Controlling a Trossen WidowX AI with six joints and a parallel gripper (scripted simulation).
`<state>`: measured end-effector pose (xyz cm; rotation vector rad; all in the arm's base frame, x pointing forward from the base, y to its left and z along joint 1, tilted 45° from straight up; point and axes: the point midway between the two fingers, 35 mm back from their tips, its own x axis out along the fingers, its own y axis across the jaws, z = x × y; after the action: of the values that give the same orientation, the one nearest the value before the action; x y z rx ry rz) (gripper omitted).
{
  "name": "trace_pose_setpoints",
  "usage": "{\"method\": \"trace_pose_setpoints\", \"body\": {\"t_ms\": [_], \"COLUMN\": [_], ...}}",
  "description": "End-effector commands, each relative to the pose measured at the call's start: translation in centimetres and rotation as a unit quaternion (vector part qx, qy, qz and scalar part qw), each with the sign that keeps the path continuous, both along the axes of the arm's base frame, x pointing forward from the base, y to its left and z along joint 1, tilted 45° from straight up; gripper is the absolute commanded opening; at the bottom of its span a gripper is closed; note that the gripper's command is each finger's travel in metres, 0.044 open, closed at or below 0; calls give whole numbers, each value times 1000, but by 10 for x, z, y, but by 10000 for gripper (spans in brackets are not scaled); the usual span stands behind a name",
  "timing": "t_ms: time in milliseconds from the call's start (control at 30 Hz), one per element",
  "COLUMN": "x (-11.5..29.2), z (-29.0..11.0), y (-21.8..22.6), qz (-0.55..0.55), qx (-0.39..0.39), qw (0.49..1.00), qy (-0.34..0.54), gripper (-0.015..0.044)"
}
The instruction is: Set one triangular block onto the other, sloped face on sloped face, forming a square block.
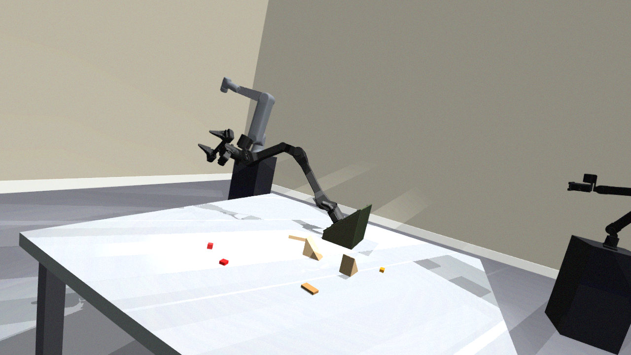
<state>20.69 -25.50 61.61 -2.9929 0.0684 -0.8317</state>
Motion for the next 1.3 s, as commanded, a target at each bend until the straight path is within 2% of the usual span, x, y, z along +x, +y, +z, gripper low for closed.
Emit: {"method": "trace_pose_setpoints", "body": {"t_ms": [0, 100, 267, 433, 667, 900, 1067, 1267], "x": [24, 40, 72, 118, 201, 277, 314, 347], "z": [-14, -18, -38, -70, -142, -232, -292, -372], "y": [-16, -10, -25, -38, -37, -11, 21, 81], "qz": [43, 75, 123, 170, 210, 180, 133, 44], "qx": [97, 147, 270, 419, 643, 821, 895, 953], "qw": [994, 986, 955, 892, 736, 539, 422, 288], "qy": [-3, -10, -6, 7, 40, 57, 67, 81], "gripper": [440, 440, 440, 440, 440, 440, 440, 440]}}
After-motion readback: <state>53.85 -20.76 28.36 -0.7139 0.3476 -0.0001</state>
